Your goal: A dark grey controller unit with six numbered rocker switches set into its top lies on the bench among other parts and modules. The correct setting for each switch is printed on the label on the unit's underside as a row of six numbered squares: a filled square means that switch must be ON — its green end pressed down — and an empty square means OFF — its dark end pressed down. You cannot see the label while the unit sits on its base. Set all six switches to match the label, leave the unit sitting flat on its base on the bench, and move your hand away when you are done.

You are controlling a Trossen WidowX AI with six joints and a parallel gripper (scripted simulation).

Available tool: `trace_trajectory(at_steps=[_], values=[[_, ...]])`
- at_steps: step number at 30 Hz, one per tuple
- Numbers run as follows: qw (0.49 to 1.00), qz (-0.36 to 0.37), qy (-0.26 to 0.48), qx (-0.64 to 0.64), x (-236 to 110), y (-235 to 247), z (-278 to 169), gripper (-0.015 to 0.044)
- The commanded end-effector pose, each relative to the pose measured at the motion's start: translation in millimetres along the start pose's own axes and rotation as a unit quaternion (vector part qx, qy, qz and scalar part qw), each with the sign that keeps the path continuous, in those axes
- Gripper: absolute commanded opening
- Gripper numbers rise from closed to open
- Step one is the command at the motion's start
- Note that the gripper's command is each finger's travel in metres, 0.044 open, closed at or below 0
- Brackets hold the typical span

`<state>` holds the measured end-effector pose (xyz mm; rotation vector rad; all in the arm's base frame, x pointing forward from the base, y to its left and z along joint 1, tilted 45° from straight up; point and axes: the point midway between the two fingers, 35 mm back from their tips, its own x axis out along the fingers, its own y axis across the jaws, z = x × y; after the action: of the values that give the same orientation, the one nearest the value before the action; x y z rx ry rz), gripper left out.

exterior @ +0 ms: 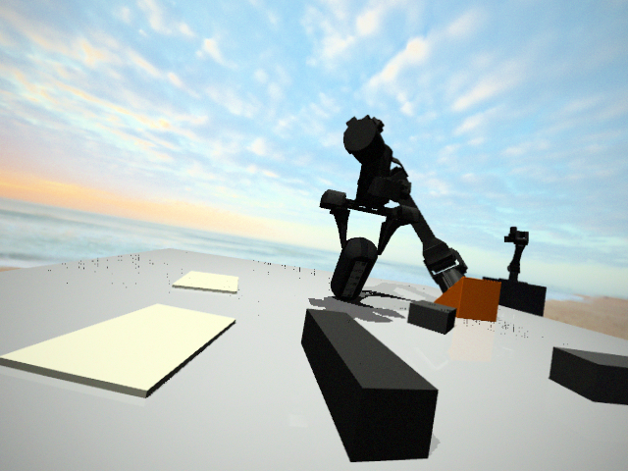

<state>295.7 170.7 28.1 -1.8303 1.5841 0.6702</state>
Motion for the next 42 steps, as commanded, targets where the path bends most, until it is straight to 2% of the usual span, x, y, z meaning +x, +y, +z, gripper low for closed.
trace_trajectory(at_steps=[1, 42], values=[[1.000, 0.009, 0.007, 0.003, 8.2, -0.3, 0.5, 0.0338], [1.000, 0.008, 0.007, 0.003, 30.0, -0.1, 22.7, 0.0338]])
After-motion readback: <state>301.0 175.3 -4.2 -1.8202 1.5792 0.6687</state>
